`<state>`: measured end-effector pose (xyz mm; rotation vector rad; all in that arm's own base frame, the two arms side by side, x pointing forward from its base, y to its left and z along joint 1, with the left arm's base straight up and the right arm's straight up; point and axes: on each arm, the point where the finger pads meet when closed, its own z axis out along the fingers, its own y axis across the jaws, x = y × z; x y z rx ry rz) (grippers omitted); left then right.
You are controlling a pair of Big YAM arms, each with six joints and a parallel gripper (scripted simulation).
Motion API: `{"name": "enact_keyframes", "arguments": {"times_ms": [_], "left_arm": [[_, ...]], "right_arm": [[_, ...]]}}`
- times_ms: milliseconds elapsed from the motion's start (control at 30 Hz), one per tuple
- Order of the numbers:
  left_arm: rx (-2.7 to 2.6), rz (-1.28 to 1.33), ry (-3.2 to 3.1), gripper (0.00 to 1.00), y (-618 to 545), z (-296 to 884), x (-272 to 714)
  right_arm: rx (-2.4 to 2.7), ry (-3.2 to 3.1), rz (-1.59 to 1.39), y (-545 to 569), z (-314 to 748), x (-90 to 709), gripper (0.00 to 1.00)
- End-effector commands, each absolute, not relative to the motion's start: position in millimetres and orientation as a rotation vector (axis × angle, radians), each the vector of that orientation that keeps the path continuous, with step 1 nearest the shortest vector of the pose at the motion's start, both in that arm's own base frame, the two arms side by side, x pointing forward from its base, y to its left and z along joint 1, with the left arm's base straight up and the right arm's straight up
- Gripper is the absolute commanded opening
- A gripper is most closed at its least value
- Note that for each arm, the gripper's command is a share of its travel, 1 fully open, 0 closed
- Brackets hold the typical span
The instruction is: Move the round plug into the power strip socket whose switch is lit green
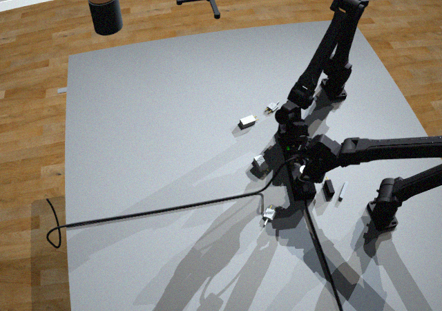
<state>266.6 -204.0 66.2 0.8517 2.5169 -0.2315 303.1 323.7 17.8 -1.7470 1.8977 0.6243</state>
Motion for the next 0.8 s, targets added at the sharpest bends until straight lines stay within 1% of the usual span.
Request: {"name": "enact_keyframes", "arguments": {"times_ms": [0,267,400,633,767], "left_arm": [[0.837,-0.263,2.501,0.33,-216,94,292],[0.809,-0.239,2.364,0.33,-215,97,276],[0.796,-0.248,2.309,0.33,-223,121,287],[0.809,-0.289,2.452,0.33,-223,122,305],[0.823,-0.288,2.448,0.33,-222,116,297]], "right_arm": [[-1.735,1.935,0.637,327,13,304,0.73],[-1.758,1.998,0.647,314,-9,287,0.73],[-1.768,2.028,0.649,308,-19,281,0.73],[-1.771,2.04,0.647,305,-22,278,0.73],[-1.766,2.026,0.644,309,-18,283,0.73]]}}
